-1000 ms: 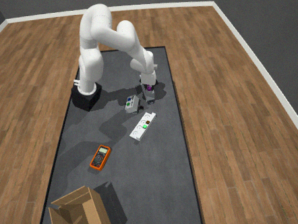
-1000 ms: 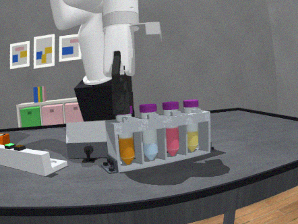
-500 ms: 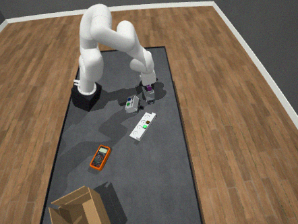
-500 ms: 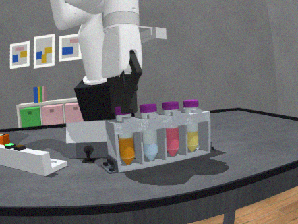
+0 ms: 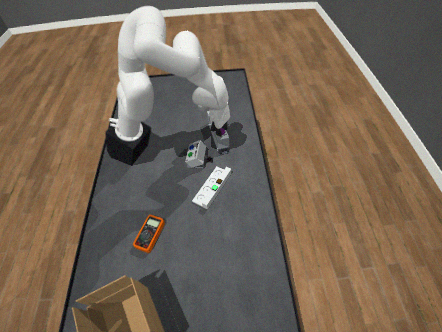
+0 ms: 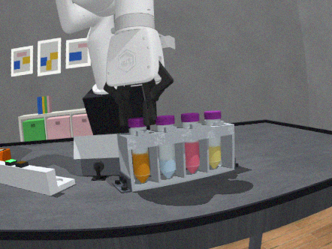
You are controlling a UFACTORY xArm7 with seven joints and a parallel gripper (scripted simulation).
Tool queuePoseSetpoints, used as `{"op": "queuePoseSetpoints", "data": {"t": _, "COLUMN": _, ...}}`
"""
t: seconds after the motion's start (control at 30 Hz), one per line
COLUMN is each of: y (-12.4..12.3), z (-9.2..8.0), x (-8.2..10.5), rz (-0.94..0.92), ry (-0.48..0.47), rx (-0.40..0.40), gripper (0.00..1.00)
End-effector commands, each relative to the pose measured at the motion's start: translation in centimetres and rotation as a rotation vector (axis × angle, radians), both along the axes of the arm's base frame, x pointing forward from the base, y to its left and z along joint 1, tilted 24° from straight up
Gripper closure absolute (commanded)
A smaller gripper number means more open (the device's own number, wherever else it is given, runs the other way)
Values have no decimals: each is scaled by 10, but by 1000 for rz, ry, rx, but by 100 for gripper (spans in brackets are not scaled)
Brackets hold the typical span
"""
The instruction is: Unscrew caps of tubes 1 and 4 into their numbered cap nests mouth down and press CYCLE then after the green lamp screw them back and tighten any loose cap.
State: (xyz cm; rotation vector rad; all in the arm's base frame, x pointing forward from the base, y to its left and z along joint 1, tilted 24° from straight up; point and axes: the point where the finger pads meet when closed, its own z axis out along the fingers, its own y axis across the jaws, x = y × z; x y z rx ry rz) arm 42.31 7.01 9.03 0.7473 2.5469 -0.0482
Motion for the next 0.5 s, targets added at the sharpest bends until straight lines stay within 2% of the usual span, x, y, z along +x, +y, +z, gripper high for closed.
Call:
{"op": "queuePoseSetpoints", "data": {"t": 0.0, "y": 1, "z": 2, "x": 1, "rz": 87, "ry": 80, "rx": -22, "gripper": 54}}
{"op": "queuePoseSetpoints", "data": {"t": 0.17, "y": 1, "z": 2, "x": 1, "rz": 87, "ry": 80, "rx": -22, "gripper": 54}}
{"op": "queuePoseSetpoints", "data": {"t": 0.2, "y": 1, "z": 2, "x": 1, "rz": 87, "ry": 80, "rx": -22, "gripper": 100}}
{"op": "queuePoseSetpoints", "data": {"t": 0.47, "y": 1, "z": 2, "x": 1, "rz": 87, "ry": 80, "rx": -22, "gripper": 100}}
